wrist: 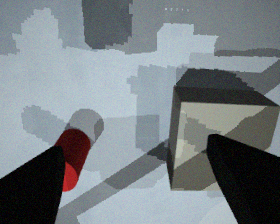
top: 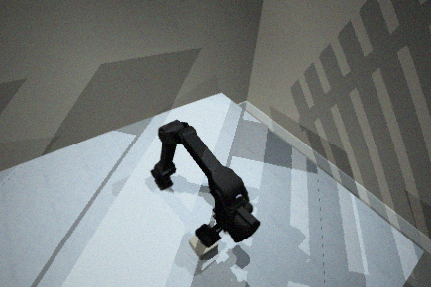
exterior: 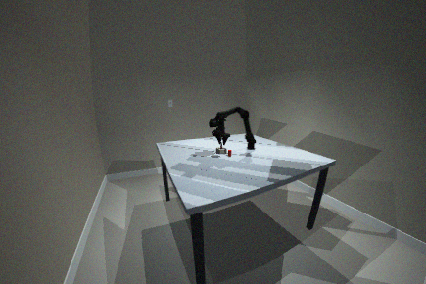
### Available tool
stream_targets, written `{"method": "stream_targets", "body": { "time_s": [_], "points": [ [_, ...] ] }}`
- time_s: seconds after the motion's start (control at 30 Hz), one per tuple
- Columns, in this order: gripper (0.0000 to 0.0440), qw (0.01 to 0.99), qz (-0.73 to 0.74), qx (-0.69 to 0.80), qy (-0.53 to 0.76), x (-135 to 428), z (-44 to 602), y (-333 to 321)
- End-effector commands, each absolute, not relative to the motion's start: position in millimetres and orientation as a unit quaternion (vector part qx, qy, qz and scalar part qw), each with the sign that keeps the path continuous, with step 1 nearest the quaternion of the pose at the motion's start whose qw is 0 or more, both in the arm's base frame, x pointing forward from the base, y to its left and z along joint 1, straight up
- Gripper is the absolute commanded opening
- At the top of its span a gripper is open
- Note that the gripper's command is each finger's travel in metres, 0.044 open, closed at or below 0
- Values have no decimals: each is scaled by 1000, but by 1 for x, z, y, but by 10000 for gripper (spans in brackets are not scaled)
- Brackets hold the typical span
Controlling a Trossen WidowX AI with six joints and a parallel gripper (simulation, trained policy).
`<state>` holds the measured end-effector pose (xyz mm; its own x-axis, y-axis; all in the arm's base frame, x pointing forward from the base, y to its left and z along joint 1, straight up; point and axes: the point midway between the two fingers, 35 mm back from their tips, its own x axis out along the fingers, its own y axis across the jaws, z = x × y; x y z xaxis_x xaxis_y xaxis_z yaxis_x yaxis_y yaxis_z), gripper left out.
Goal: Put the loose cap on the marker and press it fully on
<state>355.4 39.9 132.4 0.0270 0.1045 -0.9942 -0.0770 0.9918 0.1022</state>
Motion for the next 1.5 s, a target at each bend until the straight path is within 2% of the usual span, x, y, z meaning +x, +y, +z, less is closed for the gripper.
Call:
{"method": "stream_targets", "body": {
  "time_s": [0.0, 0.87, 1.47],
  "points": [
    [321, 712, 65, 1, 700, 353, 130, 46],
    [297, 662, 109, -88, 736, 324, 101, 87],
    [256, 632, 152, -142, 747, 308, 60, 96]
  ]
}}
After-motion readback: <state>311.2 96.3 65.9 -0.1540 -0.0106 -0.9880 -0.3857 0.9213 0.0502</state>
